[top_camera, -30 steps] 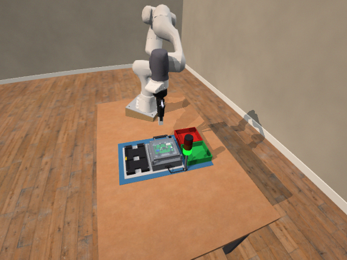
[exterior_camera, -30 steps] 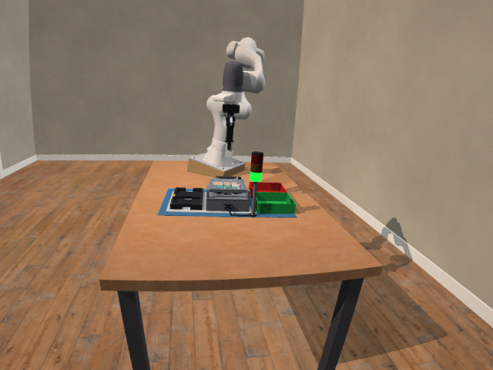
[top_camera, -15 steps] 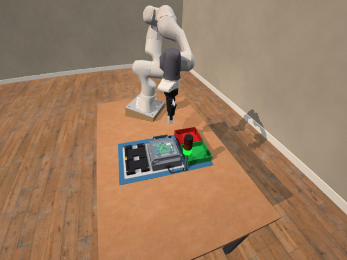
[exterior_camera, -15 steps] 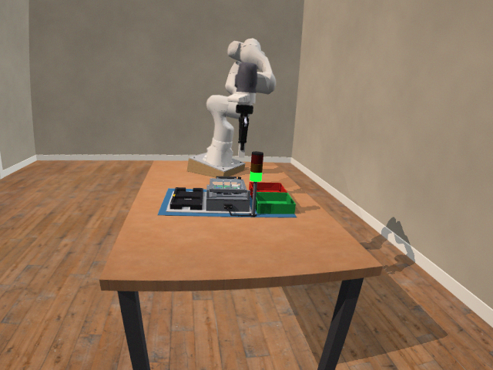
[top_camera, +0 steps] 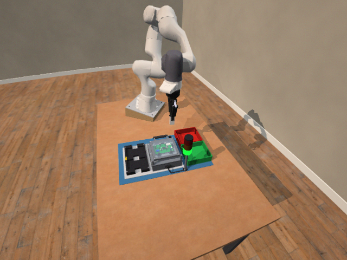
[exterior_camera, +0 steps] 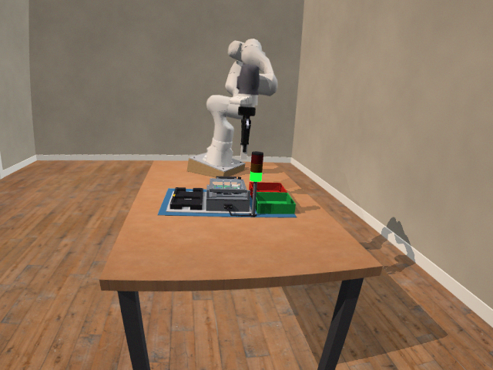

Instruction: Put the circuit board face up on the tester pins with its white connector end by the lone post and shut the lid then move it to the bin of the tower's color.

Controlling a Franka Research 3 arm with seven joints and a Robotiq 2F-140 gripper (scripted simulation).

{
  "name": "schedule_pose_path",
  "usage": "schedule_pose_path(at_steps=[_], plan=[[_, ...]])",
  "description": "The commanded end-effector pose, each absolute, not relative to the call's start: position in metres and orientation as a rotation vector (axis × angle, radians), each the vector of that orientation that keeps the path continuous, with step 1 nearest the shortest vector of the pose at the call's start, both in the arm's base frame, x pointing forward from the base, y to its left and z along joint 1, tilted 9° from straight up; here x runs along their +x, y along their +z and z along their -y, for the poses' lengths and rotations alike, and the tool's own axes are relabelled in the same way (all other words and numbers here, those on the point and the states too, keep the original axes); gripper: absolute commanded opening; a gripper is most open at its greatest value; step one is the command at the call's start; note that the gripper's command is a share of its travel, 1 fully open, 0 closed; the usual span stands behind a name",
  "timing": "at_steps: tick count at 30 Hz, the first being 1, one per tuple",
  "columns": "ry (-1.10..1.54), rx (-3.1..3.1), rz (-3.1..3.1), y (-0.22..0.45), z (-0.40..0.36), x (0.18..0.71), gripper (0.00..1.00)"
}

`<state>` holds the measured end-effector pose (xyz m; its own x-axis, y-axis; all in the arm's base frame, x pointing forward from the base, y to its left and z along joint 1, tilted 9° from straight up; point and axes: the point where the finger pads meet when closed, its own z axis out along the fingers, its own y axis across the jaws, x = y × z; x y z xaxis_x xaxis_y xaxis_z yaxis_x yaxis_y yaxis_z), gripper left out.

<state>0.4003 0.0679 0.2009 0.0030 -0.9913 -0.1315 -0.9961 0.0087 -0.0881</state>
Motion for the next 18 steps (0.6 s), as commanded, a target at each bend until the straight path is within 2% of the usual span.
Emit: schedule_pose_path(at_steps=[1,18], plan=[[0.044,-2.087,-2.127,0.197,-0.069,0.402,0.0],[0.044,-2.087,-2.127,0.142,-0.076,0.408,0.0]])
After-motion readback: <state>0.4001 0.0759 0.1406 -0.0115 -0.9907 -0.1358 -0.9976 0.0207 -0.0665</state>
